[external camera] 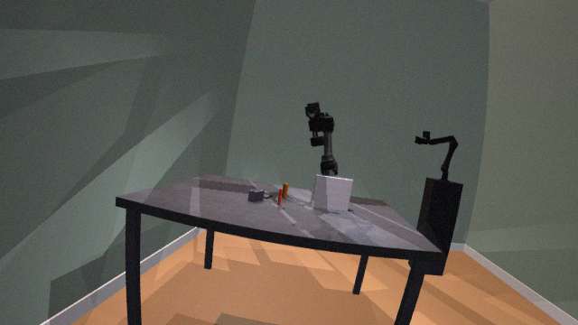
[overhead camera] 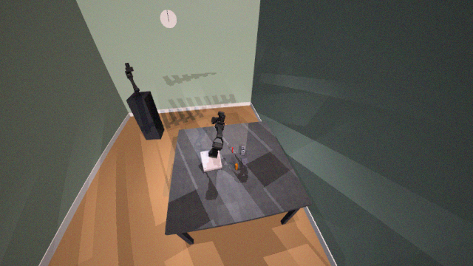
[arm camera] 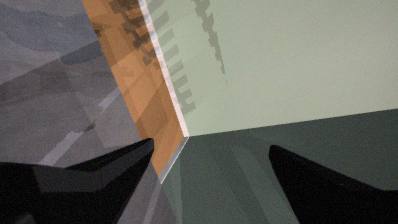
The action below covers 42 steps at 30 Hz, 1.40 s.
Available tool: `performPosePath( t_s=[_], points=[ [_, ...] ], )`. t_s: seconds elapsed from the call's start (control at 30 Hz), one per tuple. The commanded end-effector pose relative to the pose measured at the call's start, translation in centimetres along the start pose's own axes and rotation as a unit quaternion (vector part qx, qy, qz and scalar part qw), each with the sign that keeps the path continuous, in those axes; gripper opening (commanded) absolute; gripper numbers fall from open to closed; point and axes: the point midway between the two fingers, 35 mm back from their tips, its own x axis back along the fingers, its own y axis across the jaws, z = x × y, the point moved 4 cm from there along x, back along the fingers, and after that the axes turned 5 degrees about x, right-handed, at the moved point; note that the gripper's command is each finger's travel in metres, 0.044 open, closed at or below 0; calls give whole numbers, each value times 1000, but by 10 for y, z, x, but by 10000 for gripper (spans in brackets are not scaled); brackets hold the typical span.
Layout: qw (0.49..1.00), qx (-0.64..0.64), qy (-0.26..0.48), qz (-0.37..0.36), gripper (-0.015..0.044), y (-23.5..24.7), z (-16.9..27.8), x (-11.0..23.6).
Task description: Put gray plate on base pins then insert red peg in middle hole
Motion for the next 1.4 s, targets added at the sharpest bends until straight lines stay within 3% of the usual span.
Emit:
performPosePath(
  t_s=[0.0, 0.13, 0.27, 0.5, 0.7, 0.9, 1.07, 1.37],
  points=[
    [993, -88, 64, -52, 440, 7, 42, -5],
    [954, -220, 159, -130, 440, 25, 100, -6],
    [882, -338, 259, -201, 440, 51, 155, 5],
    [706, -484, 423, -298, 440, 105, 237, 46],
    [558, -534, 528, -351, 440, 148, 286, 92],
    [554, -535, 531, -353, 440, 152, 288, 94],
    [553, -535, 532, -353, 440, 210, 301, 85],
    [553, -534, 533, -353, 440, 228, 305, 85]
  ],
)
